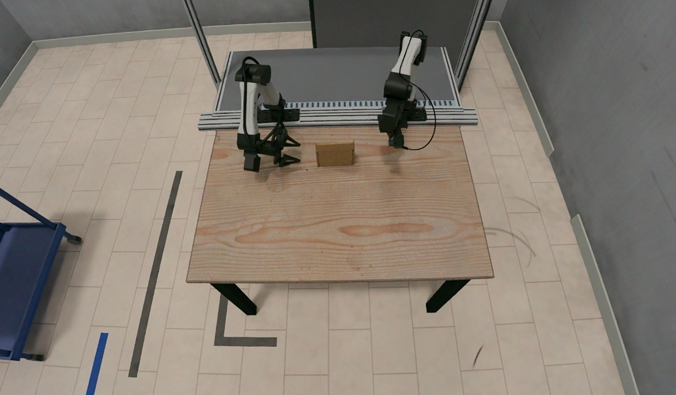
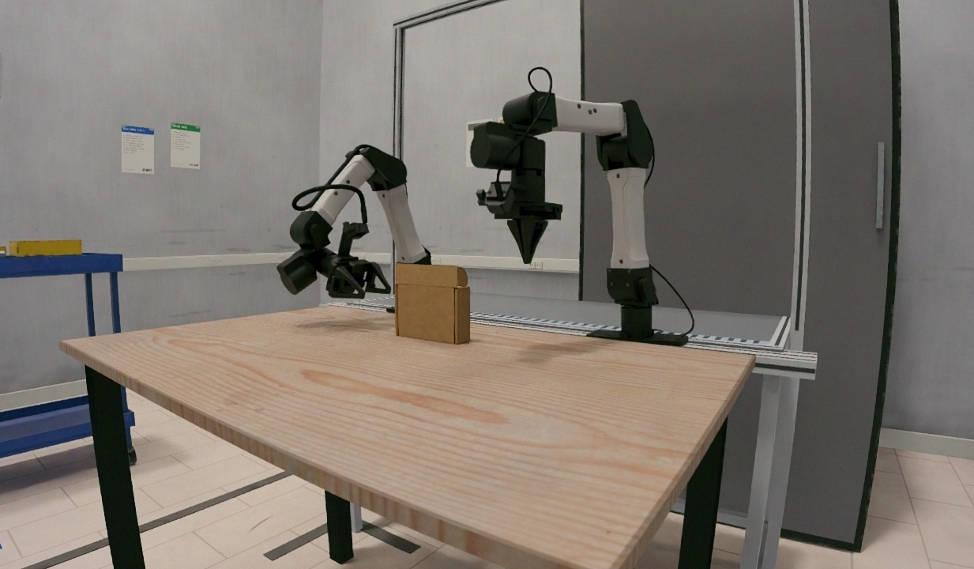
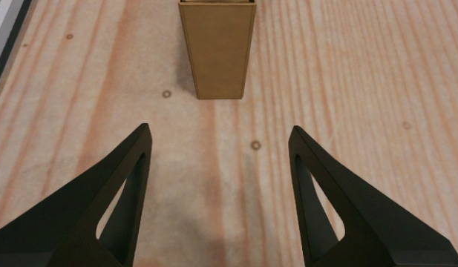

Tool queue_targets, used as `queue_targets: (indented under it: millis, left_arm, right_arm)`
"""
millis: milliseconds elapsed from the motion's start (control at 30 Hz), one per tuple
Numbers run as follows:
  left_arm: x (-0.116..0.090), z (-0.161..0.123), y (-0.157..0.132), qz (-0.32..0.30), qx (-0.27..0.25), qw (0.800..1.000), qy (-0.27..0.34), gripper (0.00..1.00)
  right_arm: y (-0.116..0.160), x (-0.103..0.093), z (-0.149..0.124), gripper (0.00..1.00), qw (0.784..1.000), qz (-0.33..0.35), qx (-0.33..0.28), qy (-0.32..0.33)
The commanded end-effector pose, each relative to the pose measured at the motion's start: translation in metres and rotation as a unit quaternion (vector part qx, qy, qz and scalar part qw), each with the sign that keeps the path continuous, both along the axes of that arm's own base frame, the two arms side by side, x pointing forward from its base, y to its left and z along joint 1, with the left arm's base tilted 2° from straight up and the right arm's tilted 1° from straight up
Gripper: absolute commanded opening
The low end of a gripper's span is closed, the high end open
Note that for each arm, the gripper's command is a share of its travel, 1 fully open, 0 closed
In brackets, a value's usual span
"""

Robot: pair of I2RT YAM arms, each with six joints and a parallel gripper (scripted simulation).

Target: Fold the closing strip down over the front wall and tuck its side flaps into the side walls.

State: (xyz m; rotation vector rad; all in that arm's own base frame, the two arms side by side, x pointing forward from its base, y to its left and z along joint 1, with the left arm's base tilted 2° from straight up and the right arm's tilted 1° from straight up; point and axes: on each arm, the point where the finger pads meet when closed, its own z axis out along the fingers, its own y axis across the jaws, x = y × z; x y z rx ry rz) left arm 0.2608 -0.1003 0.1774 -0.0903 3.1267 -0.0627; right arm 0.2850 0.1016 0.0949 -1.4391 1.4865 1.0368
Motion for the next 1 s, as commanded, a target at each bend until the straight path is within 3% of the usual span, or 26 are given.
queue_targets:
  millis: [0,667,967]
  left_arm:
    - [0.001,0.003,0.0,-0.003,-0.002,1.0,-0.005,0.01]
    - [0.001,0.003,0.0,-0.003,-0.002,1.0,-0.005,0.01]
    - [0.001,0.003,0.0,-0.003,-0.002,1.0,-0.005,0.01]
  right_arm:
    - [-0.007,0.002,0.012,0.8,1.0,0.016,0.007,-0.009]
    - [-0.019,-0.002,0.073,0.8,1.0,0.018,0.007,-0.019]
    - [-0.023,-0.002,0.088,0.8,1.0,0.018,0.007,-0.019]
